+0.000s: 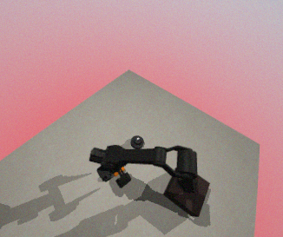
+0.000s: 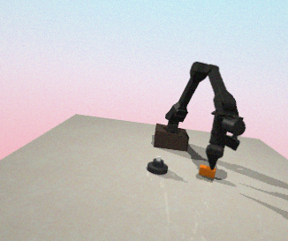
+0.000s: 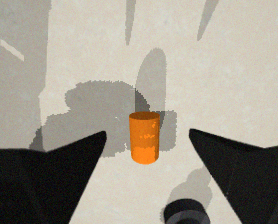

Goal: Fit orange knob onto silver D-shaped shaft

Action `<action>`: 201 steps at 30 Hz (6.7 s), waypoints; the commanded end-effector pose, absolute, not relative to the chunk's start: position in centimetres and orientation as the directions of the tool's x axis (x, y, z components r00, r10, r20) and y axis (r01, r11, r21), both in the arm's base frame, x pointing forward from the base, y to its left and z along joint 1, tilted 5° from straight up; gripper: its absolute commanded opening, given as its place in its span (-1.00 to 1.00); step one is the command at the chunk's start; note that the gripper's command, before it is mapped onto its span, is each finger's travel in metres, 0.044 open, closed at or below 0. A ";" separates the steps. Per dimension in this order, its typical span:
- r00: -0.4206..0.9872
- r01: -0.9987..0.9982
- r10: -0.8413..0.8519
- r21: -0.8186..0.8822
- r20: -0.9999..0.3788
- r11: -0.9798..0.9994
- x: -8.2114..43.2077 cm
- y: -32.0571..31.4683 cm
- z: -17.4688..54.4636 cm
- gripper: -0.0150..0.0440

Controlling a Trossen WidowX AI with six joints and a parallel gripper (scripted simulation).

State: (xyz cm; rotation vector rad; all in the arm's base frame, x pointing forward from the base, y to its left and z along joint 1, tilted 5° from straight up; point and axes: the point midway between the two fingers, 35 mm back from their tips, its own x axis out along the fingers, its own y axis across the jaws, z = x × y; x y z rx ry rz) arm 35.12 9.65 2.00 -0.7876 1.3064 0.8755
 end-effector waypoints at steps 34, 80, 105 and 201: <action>0.037 -0.882 0.088 0.009 -0.995 0.472 35.0 9.9 -2.0 0.32; 0.272 -0.883 0.517 0.004 -0.812 0.470 33.5 7.0 -0.7 0.11; 0.409 -0.881 0.764 0.002 -0.499 0.473 32.1 4.5 -1.0 0.11; 0.039 -0.880 0.096 0.012 -0.995 0.474 31.7 2.9 8.6 1.00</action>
